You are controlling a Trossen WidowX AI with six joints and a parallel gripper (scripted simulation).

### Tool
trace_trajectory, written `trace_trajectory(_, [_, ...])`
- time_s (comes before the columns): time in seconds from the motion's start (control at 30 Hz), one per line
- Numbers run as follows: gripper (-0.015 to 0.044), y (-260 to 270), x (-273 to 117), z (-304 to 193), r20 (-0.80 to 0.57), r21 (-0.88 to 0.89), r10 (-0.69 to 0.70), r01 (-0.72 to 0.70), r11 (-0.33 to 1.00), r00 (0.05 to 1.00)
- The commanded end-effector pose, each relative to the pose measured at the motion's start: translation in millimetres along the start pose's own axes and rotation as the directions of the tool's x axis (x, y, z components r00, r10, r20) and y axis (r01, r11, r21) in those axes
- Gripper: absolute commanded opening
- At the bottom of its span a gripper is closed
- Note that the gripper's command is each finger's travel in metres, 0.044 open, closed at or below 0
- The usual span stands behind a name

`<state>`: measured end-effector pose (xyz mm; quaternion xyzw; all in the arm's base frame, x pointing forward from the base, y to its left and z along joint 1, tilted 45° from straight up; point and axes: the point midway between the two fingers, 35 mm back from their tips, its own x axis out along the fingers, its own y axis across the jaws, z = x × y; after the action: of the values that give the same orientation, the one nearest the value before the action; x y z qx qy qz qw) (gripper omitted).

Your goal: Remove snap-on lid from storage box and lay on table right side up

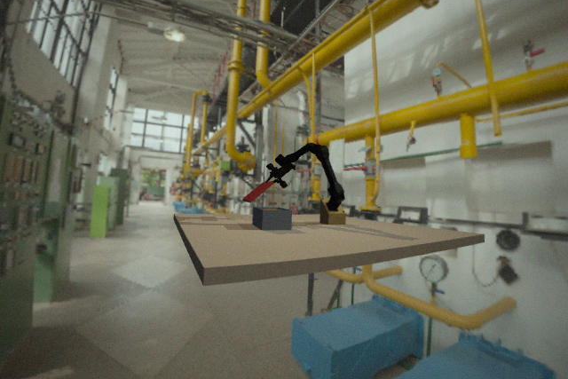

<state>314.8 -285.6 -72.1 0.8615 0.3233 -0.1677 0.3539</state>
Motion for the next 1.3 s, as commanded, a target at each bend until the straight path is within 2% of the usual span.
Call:
trace_trajectory(0.0, [0.0,4,-3,7,-0.002,-0.01,0.012,-0.012,1.0,1.0])
trace_trajectory(1.27, [0.0,-22,17,8,-0.002,-0.01,0.012,-0.012,1.0,1.0])
